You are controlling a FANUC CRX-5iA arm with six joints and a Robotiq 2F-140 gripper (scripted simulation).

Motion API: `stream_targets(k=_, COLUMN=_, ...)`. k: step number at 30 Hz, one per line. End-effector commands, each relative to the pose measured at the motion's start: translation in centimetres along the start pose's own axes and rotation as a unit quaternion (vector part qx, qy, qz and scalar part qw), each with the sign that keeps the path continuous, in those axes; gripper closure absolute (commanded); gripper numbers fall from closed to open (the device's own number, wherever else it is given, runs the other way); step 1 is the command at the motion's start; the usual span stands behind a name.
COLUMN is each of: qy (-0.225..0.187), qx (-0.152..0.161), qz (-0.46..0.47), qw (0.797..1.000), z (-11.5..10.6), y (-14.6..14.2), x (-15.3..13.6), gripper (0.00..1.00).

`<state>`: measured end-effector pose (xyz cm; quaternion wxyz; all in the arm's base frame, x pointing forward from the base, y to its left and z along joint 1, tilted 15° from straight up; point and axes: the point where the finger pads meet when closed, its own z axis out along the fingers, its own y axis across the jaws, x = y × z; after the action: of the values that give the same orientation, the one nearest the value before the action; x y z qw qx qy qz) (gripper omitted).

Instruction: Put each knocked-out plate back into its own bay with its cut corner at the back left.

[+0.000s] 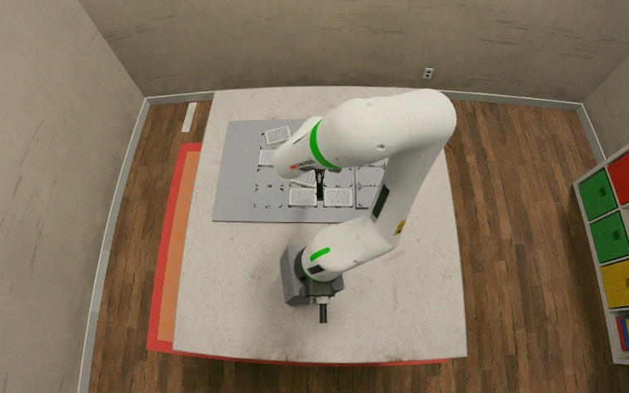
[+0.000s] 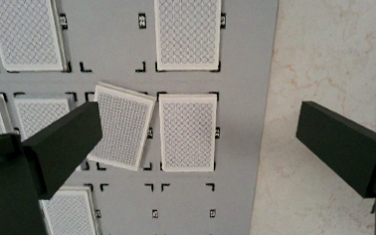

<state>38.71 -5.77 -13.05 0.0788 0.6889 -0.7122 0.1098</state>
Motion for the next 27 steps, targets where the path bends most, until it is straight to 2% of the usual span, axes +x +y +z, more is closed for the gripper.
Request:
stream_targets(k=1, qy=0.000, qx=0.000, qz=0.000, qw=1.000, z=0.0, y=-0.1, x=1.1, gripper=0.00)
stream_targets(k=3, qy=0.000, qx=0.000, qz=0.000, qw=1.000, z=0.0, y=-0.1, x=1.1, gripper=0.00)
stream_targets(k=27, qy=0.000, qx=0.000, qz=0.000, qw=1.000, z=0.0, y=-0.1, x=9.9, gripper=0.00)
